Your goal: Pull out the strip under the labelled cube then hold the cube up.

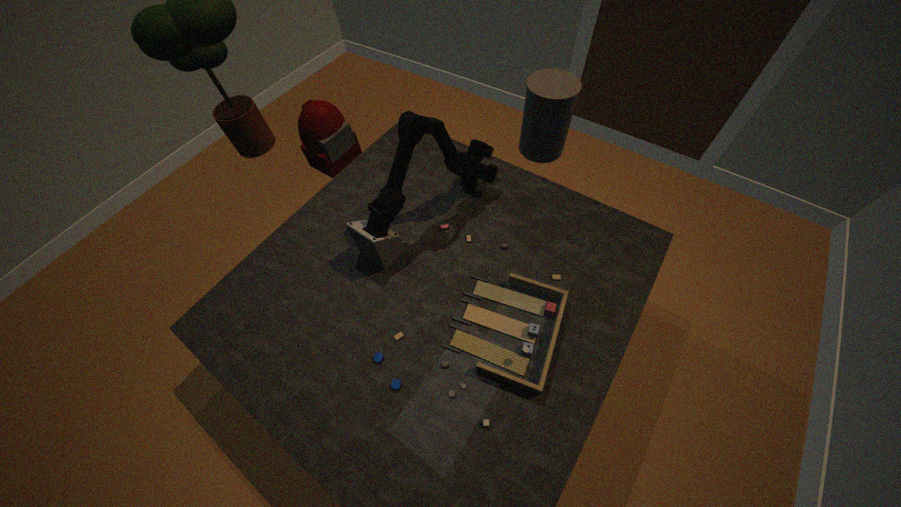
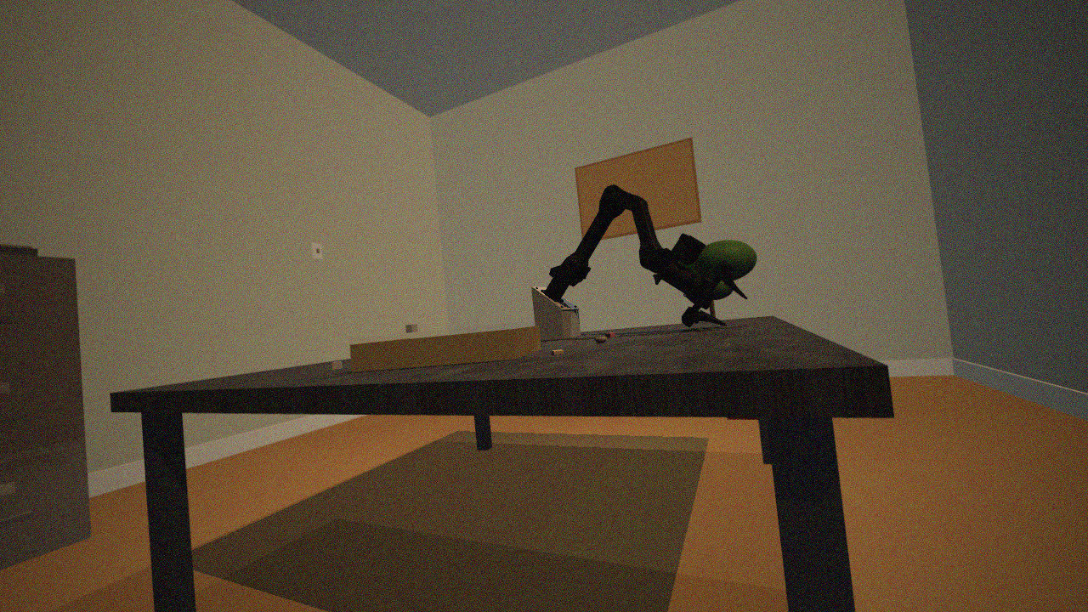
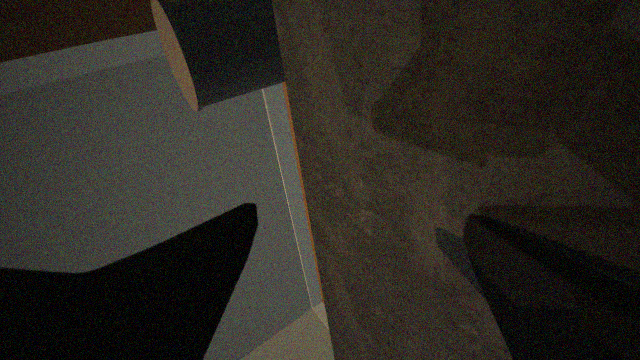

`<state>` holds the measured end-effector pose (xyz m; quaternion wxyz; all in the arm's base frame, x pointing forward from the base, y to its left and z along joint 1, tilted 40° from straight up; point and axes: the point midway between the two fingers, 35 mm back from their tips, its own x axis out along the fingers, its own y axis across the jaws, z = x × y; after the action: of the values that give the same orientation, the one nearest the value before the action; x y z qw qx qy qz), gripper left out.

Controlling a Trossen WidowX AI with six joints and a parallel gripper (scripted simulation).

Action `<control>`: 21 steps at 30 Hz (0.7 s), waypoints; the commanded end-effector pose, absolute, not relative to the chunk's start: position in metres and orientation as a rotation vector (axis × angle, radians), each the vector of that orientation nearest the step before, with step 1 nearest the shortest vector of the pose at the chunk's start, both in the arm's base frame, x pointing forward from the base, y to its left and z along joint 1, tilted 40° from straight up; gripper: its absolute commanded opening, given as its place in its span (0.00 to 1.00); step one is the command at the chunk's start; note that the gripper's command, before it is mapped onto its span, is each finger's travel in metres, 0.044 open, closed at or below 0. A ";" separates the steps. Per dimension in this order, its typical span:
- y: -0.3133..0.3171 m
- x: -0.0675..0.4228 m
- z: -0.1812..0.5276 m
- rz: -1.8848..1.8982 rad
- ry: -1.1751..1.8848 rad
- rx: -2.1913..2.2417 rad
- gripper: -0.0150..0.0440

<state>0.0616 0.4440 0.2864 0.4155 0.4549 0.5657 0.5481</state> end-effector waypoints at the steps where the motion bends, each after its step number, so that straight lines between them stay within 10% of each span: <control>1: 0.423 0.127 0.267 1.284 1.246 1.114 0.93; 21: 0.198 0.340 0.155 0.750 0.754 0.866 0.93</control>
<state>0.3209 0.2483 0.1753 0.7360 0.4175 0.3682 0.3853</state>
